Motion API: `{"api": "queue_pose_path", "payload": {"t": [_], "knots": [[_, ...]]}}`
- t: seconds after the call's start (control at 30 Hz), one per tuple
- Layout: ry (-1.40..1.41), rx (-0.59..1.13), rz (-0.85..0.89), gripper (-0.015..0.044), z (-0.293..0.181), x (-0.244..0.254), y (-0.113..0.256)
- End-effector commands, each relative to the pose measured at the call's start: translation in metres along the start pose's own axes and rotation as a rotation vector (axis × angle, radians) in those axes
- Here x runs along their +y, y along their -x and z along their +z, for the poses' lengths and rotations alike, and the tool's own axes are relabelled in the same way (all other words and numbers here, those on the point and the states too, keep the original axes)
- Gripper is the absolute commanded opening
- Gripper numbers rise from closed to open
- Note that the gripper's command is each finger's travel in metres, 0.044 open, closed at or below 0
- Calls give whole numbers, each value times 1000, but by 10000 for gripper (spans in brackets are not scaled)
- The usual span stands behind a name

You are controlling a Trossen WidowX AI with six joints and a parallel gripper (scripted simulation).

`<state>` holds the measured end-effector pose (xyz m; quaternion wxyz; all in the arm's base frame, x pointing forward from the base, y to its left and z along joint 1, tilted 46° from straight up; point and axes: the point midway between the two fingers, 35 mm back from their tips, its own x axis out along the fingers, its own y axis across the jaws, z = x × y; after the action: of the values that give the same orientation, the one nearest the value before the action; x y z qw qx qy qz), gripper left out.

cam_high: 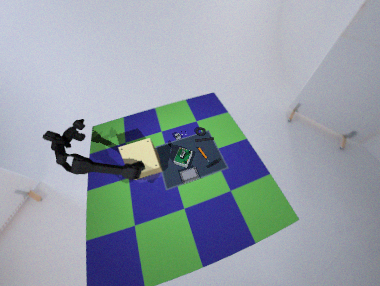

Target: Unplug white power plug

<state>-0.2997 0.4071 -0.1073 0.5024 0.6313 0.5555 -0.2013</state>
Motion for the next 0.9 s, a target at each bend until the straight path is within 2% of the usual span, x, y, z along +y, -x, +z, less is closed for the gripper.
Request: {"api": "queue_pose_path", "payload": {"t": [0.0, 0.1, 0.2, 0.47, 0.77, 0.87], "knots": [[0, 0, 0, 426, 0, 0, 0], [-40, -11, 7, 430, -1, 8, -3], [-203, -46, 44, 430, -5, 37, -15], [-846, -157, 223, 430, 2, 162, -51], [-1682, -196, 559, 430, 52, 308, -71], [-1592, -199, 517, 430, 44, 293, -71]]}}
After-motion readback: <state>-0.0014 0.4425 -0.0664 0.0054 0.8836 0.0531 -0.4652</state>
